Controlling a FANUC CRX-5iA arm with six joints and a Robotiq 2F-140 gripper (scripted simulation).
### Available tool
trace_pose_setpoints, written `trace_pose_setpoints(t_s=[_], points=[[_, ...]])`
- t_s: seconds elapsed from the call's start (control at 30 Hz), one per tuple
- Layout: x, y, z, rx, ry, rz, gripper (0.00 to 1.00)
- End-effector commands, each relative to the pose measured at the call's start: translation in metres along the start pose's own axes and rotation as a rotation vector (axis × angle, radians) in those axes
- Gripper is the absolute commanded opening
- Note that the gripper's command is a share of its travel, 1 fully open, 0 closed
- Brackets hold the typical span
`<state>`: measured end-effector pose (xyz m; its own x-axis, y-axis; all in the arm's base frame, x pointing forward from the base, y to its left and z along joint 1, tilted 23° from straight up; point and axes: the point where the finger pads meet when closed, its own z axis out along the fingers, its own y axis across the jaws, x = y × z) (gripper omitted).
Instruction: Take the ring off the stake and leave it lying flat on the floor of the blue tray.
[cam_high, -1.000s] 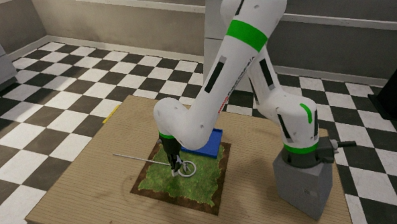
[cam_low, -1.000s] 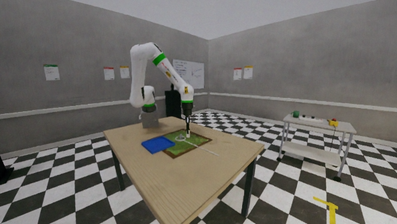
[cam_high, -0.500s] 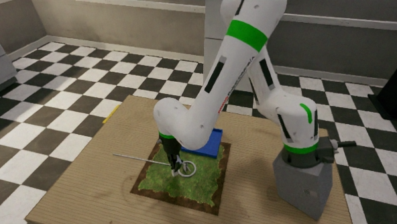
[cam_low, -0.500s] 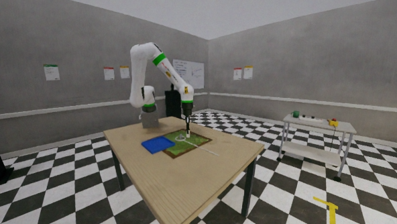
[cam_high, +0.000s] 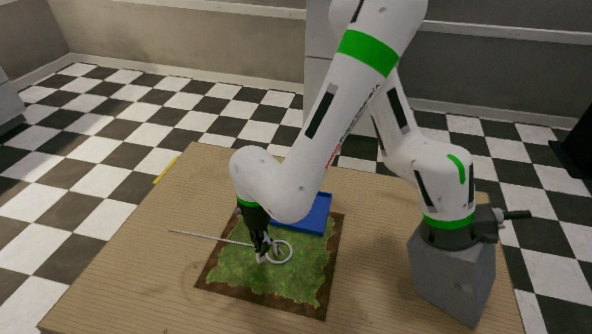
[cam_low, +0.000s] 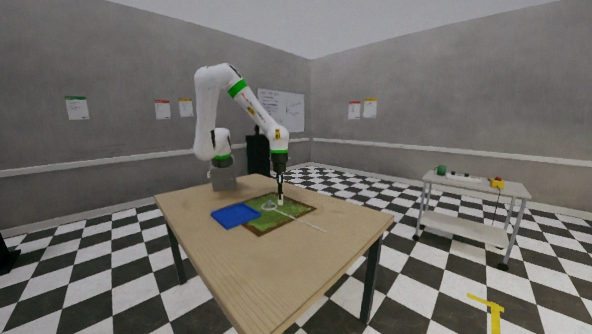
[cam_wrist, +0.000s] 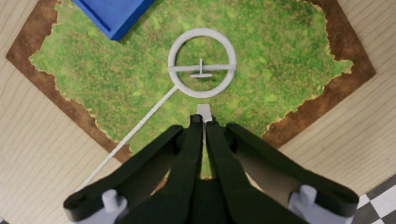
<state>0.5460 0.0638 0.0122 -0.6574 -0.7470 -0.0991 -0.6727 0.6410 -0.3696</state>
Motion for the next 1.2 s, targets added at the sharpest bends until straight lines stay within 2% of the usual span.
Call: trace_pose_setpoints(t_s=[0.0,1.17], points=[[-0.0006,-0.0003,-0.0006,0.001,-0.001,0.000,0.10],[-0.0003,-0.0002,0.0065,0.001,-0.001,0.000,0.10]])
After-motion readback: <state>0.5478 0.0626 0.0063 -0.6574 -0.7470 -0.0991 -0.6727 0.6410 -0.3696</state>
